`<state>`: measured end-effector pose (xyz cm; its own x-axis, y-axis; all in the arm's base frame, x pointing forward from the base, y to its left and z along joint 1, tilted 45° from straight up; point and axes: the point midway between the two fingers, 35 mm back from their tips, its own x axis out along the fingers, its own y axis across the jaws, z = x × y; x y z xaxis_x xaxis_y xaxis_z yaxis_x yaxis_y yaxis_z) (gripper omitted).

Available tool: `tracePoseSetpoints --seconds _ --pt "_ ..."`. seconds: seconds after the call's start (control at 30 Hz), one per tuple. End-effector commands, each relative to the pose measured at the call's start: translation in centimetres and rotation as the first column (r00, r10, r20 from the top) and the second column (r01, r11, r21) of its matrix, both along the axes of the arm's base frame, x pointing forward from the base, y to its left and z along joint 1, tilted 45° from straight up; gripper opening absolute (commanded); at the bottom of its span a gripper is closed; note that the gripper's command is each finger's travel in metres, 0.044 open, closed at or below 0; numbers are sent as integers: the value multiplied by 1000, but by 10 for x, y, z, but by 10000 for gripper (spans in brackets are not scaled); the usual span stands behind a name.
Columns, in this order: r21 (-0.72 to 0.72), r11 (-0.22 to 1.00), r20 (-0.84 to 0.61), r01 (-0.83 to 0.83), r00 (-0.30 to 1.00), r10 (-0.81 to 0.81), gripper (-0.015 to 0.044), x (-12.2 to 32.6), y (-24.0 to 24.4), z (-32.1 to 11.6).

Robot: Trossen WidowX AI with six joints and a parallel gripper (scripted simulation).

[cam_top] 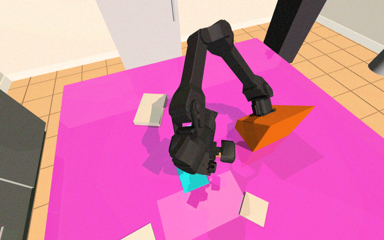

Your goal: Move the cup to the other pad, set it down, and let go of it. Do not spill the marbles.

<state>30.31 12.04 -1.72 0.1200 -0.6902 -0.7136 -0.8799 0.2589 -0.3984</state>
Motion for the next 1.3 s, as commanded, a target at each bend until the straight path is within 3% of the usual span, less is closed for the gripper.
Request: tracePoseSetpoints --seconds 0.0,0.47,1.27 --pt "4 1000 1 7 1000 -7 0 3 6 -4" --pt "5 1000 2 7 1000 -7 0 12 20 -17" --pt "4 1000 3 7 1000 -7 0 18 -7 -47"
